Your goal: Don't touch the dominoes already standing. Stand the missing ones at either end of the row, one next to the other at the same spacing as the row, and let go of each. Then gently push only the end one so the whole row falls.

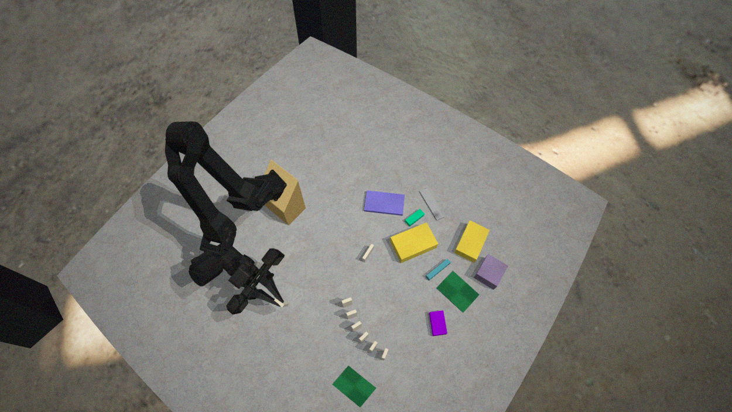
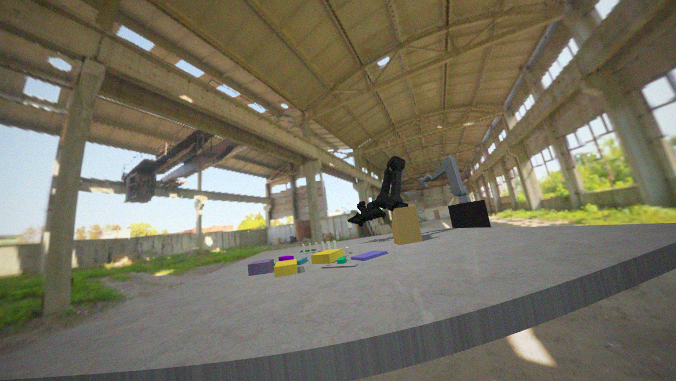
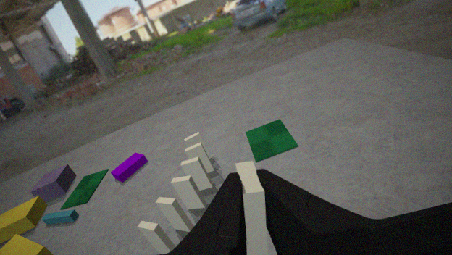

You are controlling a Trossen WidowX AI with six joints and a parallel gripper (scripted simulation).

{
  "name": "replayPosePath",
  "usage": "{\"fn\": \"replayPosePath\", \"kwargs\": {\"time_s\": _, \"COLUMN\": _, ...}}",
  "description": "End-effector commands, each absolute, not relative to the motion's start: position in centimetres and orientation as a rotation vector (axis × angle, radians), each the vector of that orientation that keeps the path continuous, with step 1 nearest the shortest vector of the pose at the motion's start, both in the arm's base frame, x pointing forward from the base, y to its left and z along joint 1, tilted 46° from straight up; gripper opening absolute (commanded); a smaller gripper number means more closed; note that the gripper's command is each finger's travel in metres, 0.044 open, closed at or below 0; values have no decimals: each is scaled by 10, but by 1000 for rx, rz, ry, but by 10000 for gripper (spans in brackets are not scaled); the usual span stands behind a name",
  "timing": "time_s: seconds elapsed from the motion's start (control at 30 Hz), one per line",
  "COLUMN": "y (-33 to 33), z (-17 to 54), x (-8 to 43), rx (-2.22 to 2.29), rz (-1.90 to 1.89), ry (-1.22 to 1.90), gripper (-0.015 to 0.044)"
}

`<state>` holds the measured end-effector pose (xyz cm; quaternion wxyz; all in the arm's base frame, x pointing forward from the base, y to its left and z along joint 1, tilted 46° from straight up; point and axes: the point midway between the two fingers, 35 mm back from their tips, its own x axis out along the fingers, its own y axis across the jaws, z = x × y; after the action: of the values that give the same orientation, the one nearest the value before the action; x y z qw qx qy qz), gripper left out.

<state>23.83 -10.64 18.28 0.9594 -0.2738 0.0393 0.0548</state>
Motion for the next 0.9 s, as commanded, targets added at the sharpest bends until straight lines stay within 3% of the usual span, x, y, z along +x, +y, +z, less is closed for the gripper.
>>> {"fn": "replayPosePath", "kwargs": {"time_s": 0.0, "y": -98, "z": 183, "x": 225, "rx": -670, "rz": 133, "ry": 8, "gripper": 21}}
{"fn": "replayPosePath", "kwargs": {"time_s": 0.87, "y": -89, "z": 182, "x": 210, "rx": -813, "rz": 157, "ry": -63, "gripper": 21}}
